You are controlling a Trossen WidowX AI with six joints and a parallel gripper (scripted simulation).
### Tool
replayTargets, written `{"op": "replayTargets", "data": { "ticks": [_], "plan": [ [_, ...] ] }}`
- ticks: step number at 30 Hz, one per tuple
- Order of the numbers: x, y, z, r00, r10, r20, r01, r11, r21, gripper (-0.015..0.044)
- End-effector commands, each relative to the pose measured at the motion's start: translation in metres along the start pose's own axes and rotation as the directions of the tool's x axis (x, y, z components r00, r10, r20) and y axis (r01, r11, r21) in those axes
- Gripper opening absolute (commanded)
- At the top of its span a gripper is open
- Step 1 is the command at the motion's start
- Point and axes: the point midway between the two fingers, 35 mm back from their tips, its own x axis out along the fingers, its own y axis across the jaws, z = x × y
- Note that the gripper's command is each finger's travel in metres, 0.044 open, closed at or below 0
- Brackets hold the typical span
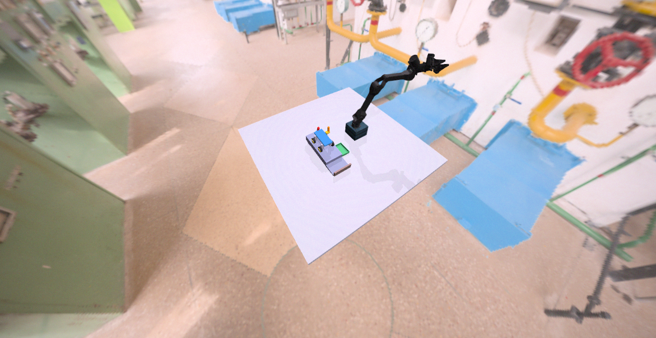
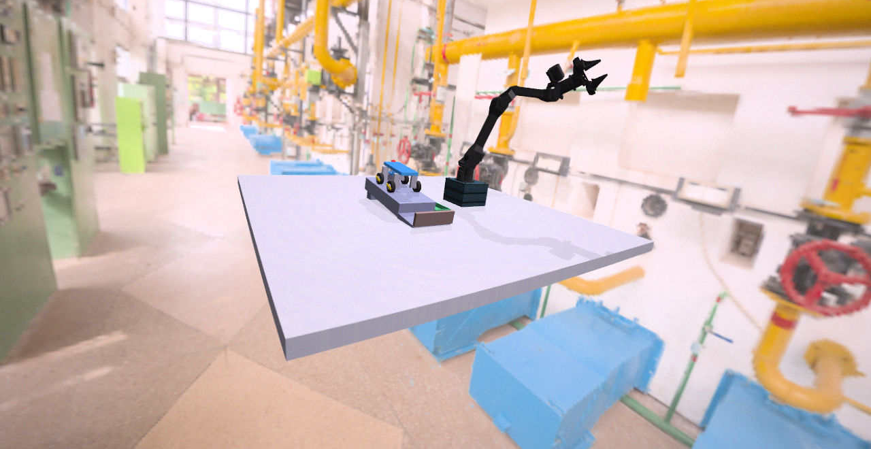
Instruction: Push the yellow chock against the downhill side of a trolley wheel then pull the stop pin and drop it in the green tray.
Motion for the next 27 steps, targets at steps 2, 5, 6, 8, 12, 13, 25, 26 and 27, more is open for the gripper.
{"op": "replayTargets", "data": {
  "ticks": [2,5,6,8,12,13,25,26,27],
  "plan": [
    [0.002,-0.001,-0.003,1.000,-0.002,-0.004,0.002,1.000,-0.010,0.0347],
    [0.012,-0.007,-0.020,1.000,-0.012,-0.027,0.010,0.998,-0.064,0.0269],
    [0.016,-0.011,-0.029,0.999,-0.017,-0.039,0.013,0.996,-0.091,0.0242],
    [0.026,-0.019,-0.048,0.997,-0.029,-0.067,0.019,0.988,-0.151,0.0190],
    [0.044,-0.039,-0.088,0.991,-0.056,-0.124,0.021,0.964,-0.266,0.0190],
    [0.048,-0.044,-0.098,0.988,-0.063,-0.138,0.020,0.956,-0.294,0.0190],
    [0.073,-0.123,-0.218,0.932,-0.164,-0.324,-0.055,0.819,-0.572,0.0190],
    [0.073,-0.131,-0.228,0.924,-0.173,-0.340,-0.066,0.805,-0.590,0.0190],
    [0.073,-0.139,-0.238,0.917,-0.183,-0.356,-0.078,0.791,-0.607,0.0190]
  ]
}}
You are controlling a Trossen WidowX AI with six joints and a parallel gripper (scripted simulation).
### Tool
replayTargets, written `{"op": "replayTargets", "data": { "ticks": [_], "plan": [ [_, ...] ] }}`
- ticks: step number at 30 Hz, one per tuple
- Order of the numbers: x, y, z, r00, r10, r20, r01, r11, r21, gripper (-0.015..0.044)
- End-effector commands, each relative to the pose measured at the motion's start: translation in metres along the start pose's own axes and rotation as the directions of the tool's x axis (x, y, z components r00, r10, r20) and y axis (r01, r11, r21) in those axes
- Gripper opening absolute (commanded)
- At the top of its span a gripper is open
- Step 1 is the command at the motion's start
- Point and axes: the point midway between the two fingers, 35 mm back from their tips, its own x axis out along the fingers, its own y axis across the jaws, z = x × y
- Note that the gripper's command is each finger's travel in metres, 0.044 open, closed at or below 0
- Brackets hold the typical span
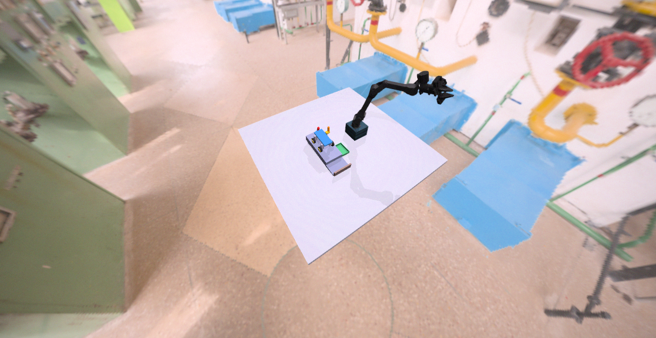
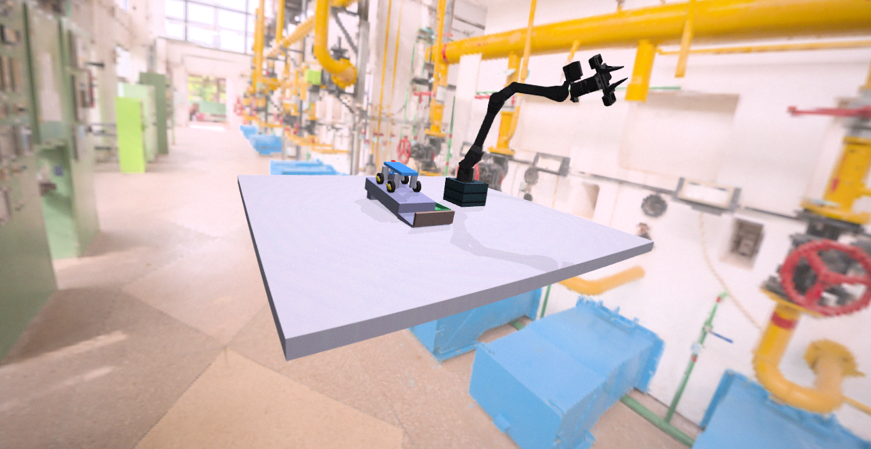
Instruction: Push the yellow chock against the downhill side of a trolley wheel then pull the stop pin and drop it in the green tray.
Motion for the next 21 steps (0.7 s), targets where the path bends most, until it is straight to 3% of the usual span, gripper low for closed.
{"op": "replayTargets", "data": {
  "ticks": [1,11,21],
  "plan": [
    [0.018,-0.007,-0.052,0.996,0.003,-0.086,-0.013,0.993,-0.115,0.0190],
    [0.039,-0.027,-0.166,0.959,0.003,-0.284,-0.094,0.947,-0.308,0.0190],
    [0.033,-0.056,-0.280,0.876,-0.005,-0.483,-0.229,0.875,-0.426,0.0190]
  ]
}}
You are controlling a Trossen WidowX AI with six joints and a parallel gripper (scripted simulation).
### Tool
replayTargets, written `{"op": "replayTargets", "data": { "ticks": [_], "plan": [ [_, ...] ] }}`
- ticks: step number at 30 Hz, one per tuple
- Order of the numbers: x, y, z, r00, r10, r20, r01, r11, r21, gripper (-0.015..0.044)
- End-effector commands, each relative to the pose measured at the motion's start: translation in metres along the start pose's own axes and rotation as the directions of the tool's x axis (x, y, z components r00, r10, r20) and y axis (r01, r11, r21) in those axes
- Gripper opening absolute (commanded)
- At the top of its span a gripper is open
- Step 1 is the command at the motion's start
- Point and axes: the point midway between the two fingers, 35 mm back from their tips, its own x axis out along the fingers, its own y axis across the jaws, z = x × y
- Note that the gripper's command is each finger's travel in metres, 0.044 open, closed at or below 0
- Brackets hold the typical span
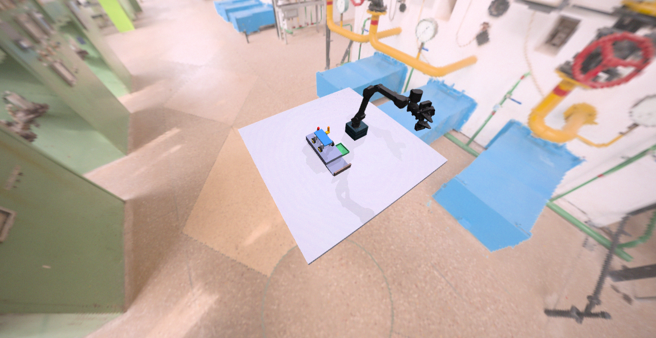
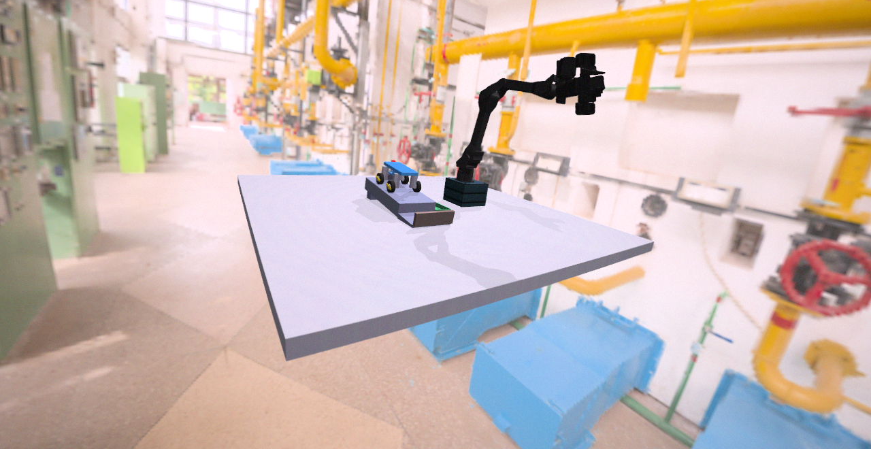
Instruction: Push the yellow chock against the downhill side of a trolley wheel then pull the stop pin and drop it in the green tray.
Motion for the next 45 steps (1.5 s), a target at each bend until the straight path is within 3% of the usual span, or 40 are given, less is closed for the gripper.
{"op": "replayTargets", "data": {
  "ticks": [1,11,22,33,45],
  "plan": [
    [0.012,0.007,-0.051,0.995,0.037,-0.088,-0.044,0.996,-0.077,0.0190],
    [0.023,0.024,-0.169,0.946,0.124,-0.300,-0.187,0.963,-0.192,0.0190],
    [0.002,0.044,-0.296,0.828,0.228,-0.512,-0.386,0.895,-0.225,0.0190],
    [-0.057,0.064,-0.415,0.642,0.339,-0.687,-0.583,0.799,-0.150,0.0190],
    [-0.153,0.086,-0.513,0.398,0.462,-0.792,-0.729,0.683,0.032,0.0190]
  ]
}}
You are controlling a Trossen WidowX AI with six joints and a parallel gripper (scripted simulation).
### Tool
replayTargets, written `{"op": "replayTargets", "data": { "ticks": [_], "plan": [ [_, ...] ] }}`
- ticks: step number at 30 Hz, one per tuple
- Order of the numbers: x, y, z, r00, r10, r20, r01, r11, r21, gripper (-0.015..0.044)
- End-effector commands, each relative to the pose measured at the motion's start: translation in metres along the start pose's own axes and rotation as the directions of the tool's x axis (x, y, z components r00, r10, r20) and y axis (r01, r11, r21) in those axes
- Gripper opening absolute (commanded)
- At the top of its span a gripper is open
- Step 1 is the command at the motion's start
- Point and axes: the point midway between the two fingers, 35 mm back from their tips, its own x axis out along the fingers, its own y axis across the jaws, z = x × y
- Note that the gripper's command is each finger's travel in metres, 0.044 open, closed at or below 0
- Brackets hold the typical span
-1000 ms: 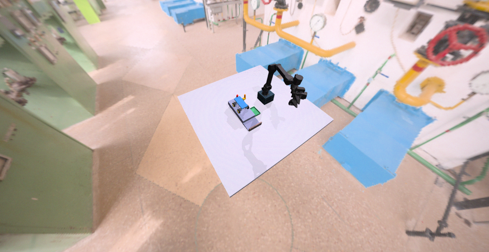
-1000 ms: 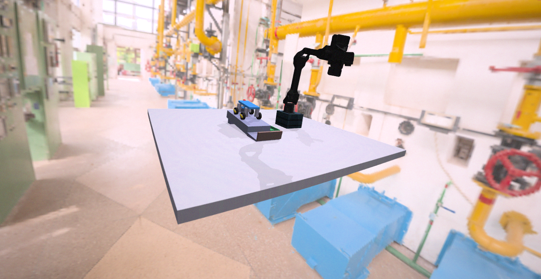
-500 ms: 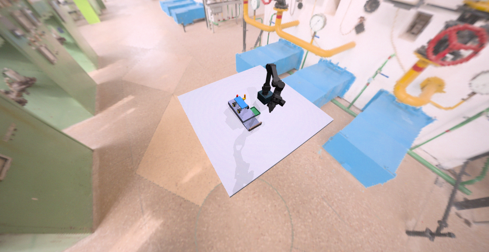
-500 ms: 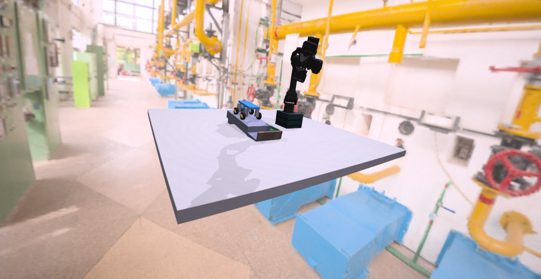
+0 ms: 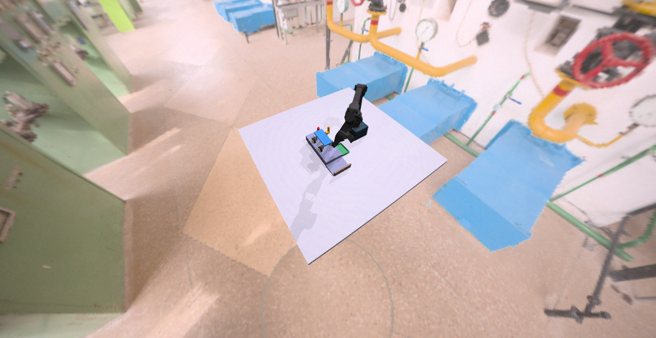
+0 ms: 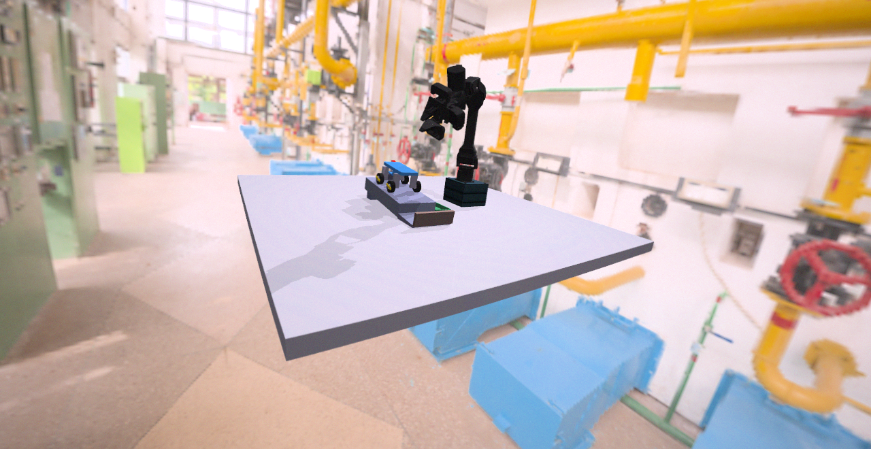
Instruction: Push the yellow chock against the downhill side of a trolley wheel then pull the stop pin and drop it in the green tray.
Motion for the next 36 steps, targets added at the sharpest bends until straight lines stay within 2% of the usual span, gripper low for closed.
{"op": "replayTargets", "data": {
  "ticks": [1,9,17,27,36],
  "plan": [
    [0.008,0.034,-0.036,0.995,0.097,-0.037,-0.097,0.995,-0.001,0.0190],
    [0.012,0.098,-0.095,0.959,0.270,-0.084,-0.268,0.963,0.037,0.0190],
    [0.000,0.165,-0.143,0.896,0.433,-0.095,-0.424,0.900,0.103,0.0190],
    [-0.040,0.253,-0.185,0.775,0.628,-0.075,-0.597,0.766,0.239,0.0190],
    [-0.081,0.324,-0.196,0.665,0.747,0.023,-0.710,0.622,0.329,0.0190]
  ]
}}
